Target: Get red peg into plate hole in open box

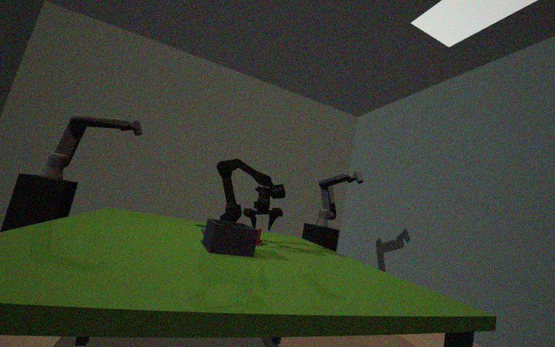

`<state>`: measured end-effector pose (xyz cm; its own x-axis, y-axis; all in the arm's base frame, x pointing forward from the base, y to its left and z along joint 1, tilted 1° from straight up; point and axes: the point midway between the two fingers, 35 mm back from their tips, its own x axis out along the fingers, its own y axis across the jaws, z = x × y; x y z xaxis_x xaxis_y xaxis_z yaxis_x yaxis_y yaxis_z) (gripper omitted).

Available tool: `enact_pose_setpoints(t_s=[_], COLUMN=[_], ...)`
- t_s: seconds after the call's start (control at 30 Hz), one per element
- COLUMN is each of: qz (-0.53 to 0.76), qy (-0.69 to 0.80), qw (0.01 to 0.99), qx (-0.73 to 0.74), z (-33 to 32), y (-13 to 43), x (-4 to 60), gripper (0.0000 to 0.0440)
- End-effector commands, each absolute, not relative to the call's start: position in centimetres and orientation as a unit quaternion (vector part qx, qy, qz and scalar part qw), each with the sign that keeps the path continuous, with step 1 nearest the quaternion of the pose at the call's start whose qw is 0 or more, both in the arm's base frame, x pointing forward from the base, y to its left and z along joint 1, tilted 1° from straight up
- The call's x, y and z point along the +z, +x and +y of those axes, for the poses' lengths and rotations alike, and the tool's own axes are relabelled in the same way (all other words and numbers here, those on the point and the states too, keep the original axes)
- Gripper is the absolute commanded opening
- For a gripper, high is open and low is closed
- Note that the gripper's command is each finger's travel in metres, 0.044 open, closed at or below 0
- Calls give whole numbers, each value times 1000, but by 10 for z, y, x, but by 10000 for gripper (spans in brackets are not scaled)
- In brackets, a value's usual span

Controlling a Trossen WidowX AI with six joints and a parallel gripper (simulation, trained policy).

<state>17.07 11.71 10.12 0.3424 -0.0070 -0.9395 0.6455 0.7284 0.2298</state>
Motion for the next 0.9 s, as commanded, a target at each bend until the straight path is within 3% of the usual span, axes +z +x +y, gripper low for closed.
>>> enact_pose_setpoints(t_s=[0.0, 0.87], qz=[529, 524], qy=[303, 320], qw=[762, 749], qx=[-219, -247], z=[116, 109], y=[170, 168], x=[101, 100], gripper=[338, 247])
